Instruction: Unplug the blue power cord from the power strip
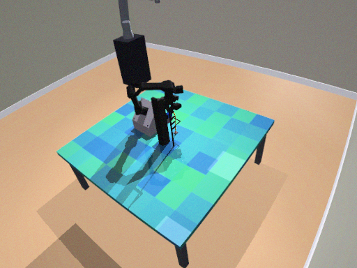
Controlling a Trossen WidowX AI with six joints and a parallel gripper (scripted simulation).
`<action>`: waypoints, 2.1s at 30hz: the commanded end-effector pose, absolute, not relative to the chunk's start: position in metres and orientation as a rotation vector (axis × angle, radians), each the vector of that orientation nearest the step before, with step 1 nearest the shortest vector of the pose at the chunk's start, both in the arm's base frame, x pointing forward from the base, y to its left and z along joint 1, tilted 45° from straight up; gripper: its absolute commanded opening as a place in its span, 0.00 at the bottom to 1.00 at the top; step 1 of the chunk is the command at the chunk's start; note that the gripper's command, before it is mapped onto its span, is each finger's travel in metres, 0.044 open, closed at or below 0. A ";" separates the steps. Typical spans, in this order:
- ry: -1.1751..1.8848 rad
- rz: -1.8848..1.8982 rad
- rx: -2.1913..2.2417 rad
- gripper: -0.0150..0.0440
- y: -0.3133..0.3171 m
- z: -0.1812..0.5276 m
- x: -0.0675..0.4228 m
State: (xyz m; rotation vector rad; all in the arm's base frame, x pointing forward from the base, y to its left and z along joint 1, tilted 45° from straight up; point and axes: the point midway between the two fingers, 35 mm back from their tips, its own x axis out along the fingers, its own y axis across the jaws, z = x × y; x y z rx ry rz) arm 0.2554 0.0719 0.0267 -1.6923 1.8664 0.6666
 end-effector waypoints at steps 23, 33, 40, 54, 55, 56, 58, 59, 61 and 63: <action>1.816 0.697 -1.670 0.52 0.109 0.000 0.259; 1.815 0.698 -1.669 0.97 0.119 -0.006 0.261; 1.813 0.699 -1.668 1.00 0.160 -0.033 0.264; 1.813 0.699 -1.668 1.00 0.160 -0.033 0.264; 1.813 0.699 -1.668 1.00 0.160 -0.033 0.264; 1.813 0.699 -1.668 1.00 0.160 -0.033 0.264; 1.813 0.699 -1.668 1.00 0.160 -0.033 0.264; 1.813 0.699 -1.668 1.00 0.160 -0.033 0.264; 1.813 0.699 -1.668 1.00 0.160 -0.033 0.264; 1.813 0.699 -1.668 1.00 0.160 -0.033 0.264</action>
